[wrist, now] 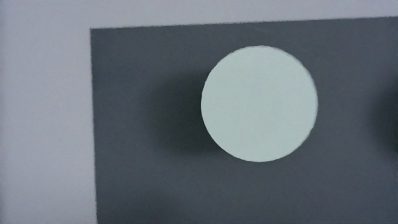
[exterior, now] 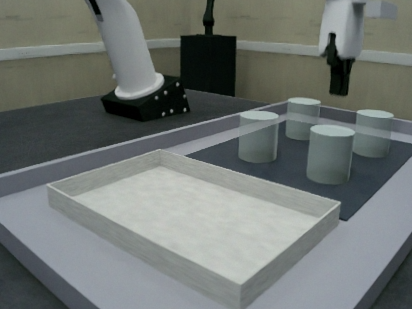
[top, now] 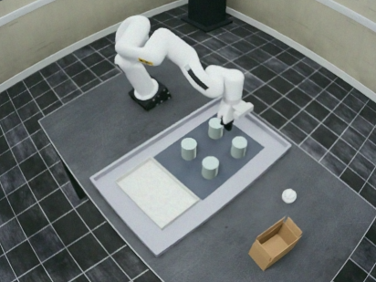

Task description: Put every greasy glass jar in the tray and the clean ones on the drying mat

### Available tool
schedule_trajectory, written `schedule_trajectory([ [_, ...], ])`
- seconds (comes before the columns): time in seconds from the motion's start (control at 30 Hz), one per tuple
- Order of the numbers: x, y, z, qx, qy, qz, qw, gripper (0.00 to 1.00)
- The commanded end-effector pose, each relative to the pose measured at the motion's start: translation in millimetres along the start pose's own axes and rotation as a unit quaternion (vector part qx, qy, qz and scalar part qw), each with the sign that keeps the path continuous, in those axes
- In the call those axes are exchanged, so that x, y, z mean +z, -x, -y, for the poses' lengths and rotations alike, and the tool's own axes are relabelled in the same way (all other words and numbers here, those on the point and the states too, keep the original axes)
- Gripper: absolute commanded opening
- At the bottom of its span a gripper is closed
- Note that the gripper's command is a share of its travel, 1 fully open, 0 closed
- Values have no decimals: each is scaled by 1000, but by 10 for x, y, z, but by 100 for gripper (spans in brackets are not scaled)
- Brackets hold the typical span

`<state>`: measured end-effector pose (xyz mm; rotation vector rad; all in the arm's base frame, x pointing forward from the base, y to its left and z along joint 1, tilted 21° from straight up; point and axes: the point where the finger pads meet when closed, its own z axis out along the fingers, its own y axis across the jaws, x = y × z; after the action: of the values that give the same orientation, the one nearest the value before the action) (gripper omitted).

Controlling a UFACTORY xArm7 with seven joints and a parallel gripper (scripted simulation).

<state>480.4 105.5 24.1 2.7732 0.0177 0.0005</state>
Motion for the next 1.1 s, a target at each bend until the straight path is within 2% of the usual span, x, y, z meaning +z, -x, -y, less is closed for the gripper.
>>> schedule_trajectory([
  [0.0,-345,-12,4,0,-1,-2,1000,0],
  [0.07,-345,-12,4,0,-1,-2,1000,0],
  [0.23,-344,-4,-399,0,-1,-2,1000,0],
  [0.3,-344,-4,-399,0,-1,-2,1000,0],
  [0.8,-342,19,-1608,0,-1,-2,1000,0],
  [0.97,-342,21,-1688,0,-1,-2,1000,0],
  [1.07,-199,20,-1688,0,-1,-2,1000,0],
])
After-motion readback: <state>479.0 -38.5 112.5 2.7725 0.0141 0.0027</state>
